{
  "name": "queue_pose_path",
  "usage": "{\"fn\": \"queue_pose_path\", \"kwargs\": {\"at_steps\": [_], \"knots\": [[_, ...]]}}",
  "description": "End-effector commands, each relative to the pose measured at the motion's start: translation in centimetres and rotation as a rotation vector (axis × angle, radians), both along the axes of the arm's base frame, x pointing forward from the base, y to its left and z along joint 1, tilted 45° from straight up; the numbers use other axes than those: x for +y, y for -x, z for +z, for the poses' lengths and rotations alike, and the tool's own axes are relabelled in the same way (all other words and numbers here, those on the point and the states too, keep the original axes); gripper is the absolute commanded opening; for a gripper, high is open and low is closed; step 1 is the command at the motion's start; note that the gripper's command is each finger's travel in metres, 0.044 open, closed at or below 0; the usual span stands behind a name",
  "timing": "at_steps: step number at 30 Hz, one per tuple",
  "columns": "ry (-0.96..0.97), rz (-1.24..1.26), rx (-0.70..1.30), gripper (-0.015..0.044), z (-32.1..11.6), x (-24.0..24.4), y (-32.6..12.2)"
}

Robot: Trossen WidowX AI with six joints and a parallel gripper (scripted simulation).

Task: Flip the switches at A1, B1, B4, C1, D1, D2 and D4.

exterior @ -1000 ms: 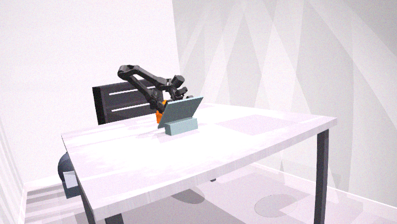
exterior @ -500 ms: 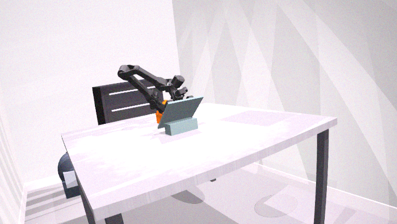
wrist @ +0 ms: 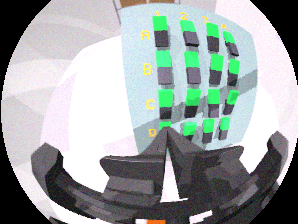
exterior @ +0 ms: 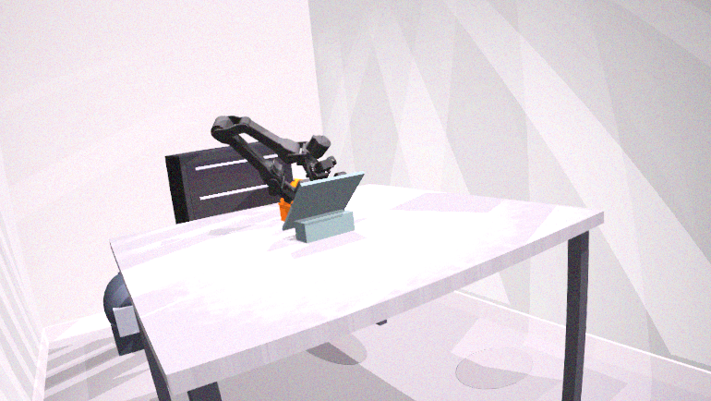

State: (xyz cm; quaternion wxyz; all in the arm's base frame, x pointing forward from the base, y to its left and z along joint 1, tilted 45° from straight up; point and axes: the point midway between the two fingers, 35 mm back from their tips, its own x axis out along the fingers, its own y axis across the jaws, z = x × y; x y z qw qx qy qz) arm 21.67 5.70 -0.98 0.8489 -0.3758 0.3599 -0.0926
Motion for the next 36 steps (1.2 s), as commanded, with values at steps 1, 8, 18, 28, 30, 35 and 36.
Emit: {"fn": "queue_pose_path", "kwargs": {"at_steps": [1, 8, 18, 28, 30, 35, 36], "knots": [[-0.004, 0.001, 0.004, 0.0000, 0.1, 0.3, 0.4], [-0.005, 0.018, -0.003, 0.0000, 2.8, 2.6, 4.6], [-0.002, 0.020, -0.009, 0.0000, 3.3, 2.7, 5.0], [0.000, 0.020, -0.009, 0.0000, 5.5, 0.5, 4.6], [-0.001, 0.017, -0.004, 0.0000, 5.2, 0.4, 4.2], [0.003, 0.002, 0.007, 0.0000, 3.7, -0.9, 2.0], [0.004, 0.002, 0.007, 0.0000, 3.7, -0.9, 1.9]]}}
